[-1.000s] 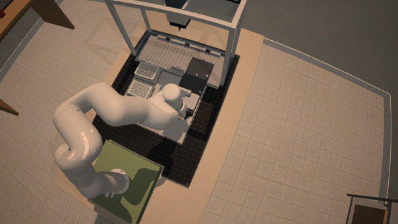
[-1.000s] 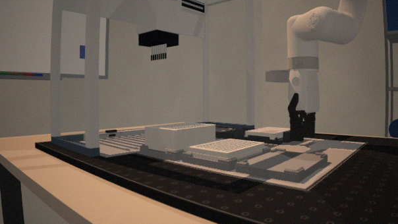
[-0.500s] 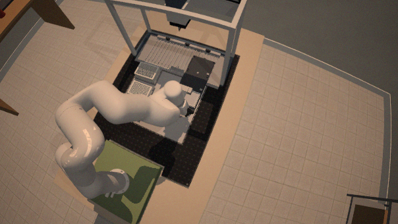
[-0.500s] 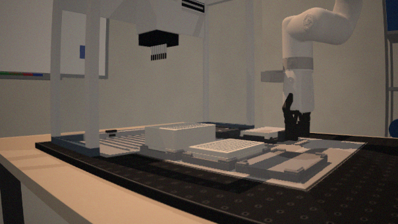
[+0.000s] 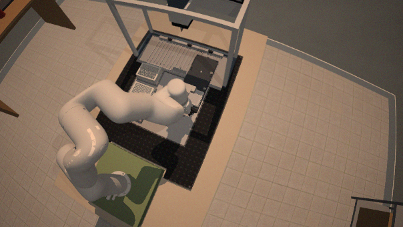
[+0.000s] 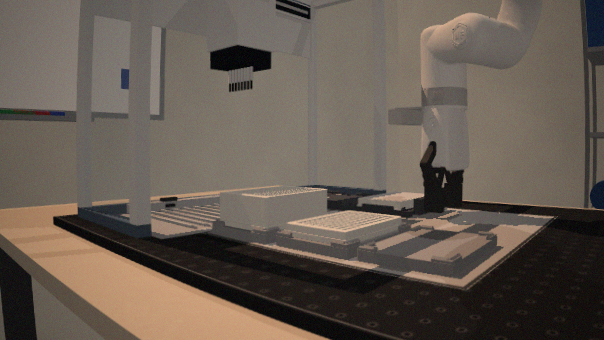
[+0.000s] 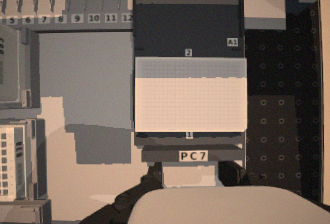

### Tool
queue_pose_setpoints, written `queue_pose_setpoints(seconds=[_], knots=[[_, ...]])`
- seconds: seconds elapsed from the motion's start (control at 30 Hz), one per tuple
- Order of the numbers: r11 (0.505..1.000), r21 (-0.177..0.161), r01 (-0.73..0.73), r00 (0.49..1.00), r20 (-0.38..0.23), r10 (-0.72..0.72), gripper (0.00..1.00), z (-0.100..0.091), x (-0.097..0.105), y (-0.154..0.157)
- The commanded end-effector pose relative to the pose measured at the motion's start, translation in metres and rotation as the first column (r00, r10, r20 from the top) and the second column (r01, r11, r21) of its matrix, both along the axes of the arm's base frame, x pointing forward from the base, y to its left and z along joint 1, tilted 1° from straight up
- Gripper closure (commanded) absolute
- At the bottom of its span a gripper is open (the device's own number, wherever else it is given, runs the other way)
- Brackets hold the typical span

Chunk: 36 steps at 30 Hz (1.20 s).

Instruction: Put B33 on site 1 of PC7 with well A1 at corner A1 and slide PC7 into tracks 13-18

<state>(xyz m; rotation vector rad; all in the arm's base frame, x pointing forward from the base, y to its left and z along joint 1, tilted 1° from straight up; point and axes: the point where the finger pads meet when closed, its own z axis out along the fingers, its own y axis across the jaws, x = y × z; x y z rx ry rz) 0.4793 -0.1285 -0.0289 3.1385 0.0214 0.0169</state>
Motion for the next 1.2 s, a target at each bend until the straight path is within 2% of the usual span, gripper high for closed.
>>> queue_pose_setpoints(seconds=[0.0,0.8,1.17], knots=[[1.000,-0.001,0.000,1.000,0.004,0.000,0.19,0.002,0.004,0.000],[1.000,-0.001,0.000,1.000,0.004,0.000,0.19,0.002,0.026,0.000],[1.000,-0.001,0.000,1.000,0.004,0.000,0.19,0.002,0.029,0.000]])
